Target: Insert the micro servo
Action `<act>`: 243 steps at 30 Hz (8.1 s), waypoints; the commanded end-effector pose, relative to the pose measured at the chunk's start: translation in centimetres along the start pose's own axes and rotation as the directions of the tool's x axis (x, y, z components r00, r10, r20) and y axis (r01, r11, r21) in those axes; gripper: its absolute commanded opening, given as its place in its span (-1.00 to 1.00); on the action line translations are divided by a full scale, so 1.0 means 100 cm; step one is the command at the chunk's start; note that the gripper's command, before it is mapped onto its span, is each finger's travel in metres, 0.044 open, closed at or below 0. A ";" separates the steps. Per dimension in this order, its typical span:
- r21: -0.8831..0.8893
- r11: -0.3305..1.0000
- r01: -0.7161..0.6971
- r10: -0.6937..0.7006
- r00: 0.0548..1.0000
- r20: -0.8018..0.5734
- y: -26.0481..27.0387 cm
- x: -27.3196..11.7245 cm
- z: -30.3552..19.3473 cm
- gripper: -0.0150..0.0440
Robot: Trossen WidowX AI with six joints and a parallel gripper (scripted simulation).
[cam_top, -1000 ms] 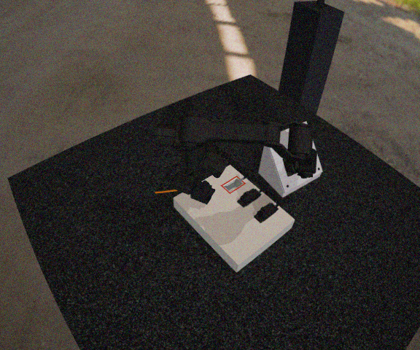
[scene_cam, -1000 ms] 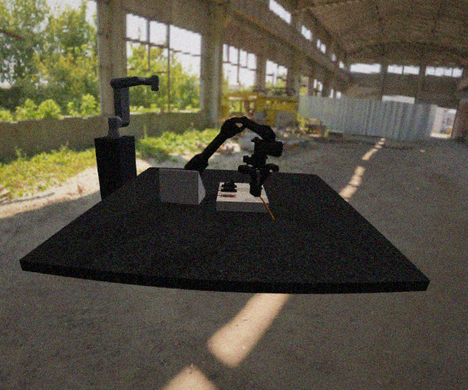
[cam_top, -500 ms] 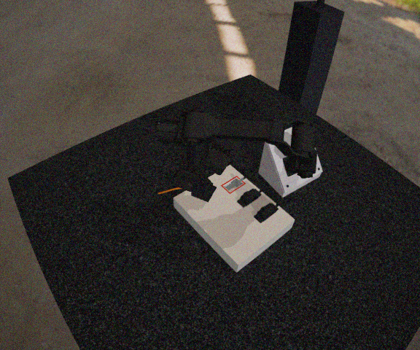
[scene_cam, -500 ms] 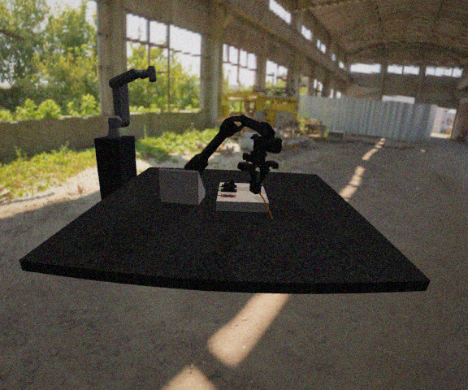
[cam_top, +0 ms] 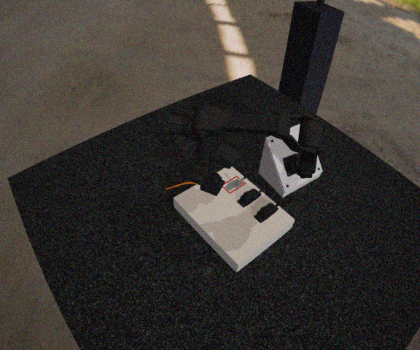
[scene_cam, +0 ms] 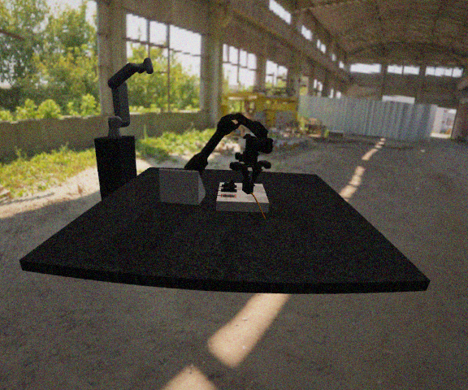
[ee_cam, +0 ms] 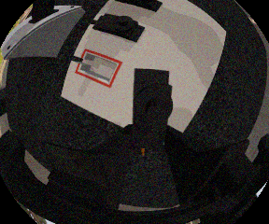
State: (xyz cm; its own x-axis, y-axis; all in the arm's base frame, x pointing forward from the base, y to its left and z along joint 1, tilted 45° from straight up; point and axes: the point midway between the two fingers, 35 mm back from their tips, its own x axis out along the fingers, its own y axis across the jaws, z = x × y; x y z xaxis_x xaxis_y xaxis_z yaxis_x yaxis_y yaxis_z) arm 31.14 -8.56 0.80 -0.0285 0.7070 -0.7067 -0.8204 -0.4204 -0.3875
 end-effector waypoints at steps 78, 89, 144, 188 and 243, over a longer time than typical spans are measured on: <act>0.913 -0.408 0.008 0.001 1.000 -0.008 0.000 -0.002 0.028 -0.49; 0.912 -0.410 0.009 0.003 1.000 -0.008 0.047 -0.002 0.049 -0.49; 0.907 -0.421 0.008 0.004 1.000 -0.007 0.089 0.025 0.068 -0.49; 0.907 -0.421 0.007 0.003 1.000 -0.006 0.089 0.068 0.068 -0.49; 0.865 -0.502 -0.014 -0.011 1.000 0.009 0.000 -0.068 0.026 1.00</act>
State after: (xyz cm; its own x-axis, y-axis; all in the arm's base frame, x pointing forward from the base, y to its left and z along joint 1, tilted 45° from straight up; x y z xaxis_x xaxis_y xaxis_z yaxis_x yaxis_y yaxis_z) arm 29.85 -11.83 7.07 -0.0170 0.7186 -0.6953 -0.0875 0.6916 0.7169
